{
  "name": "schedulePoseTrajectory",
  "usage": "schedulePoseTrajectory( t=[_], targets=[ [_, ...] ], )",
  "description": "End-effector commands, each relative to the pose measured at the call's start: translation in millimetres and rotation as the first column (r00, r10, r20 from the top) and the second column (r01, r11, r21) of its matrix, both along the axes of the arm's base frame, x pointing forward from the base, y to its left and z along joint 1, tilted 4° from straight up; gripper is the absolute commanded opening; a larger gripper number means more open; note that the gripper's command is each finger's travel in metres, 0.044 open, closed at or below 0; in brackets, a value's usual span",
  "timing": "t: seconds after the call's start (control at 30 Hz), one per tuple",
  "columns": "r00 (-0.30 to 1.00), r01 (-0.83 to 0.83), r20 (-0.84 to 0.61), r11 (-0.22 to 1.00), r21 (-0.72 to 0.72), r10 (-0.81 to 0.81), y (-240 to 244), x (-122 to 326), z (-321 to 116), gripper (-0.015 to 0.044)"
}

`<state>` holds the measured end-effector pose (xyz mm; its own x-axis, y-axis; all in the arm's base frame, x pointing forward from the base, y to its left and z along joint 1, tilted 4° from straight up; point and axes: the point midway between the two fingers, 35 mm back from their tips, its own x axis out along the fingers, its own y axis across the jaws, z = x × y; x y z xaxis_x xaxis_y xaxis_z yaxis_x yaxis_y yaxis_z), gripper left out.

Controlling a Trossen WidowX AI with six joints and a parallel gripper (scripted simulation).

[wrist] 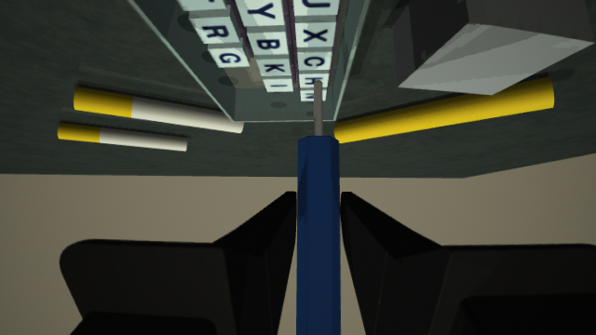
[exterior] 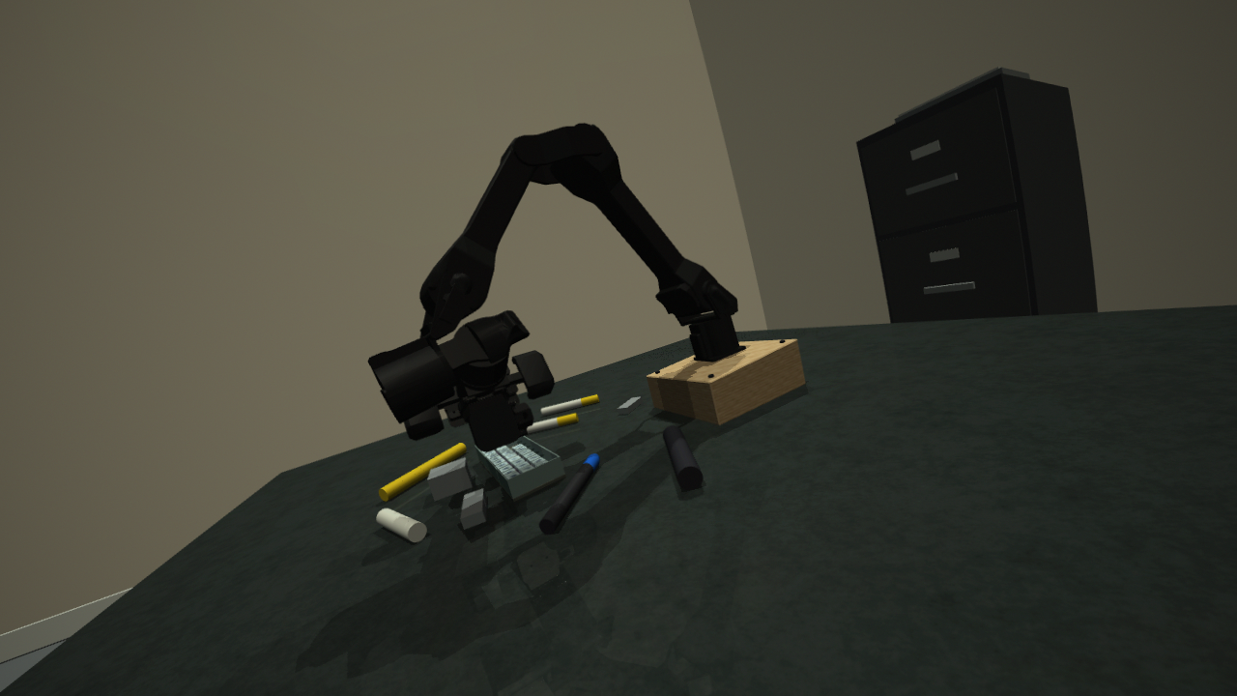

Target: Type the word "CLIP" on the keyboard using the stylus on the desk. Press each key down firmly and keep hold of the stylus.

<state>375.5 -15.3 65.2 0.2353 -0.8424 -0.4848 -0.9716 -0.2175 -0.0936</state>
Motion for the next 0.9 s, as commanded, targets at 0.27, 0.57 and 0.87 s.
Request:
schedulePoseTrajectory(
  t=[0.27,0.57,0.87],
  targets=[
    [1.000,-0.002,-0.007,1.000,-0.009,0.002,-0.9,-0.2,-5.4,0.0081],
    [1.000,-0.002,-0.007,1.000,-0.009,0.002,-0.9,0.1,-9.2,0.0081],
    [1.000,-0.002,-0.007,1.000,-0.009,0.002,-1.0,0.4,-12.8,0.0081]
  ],
)
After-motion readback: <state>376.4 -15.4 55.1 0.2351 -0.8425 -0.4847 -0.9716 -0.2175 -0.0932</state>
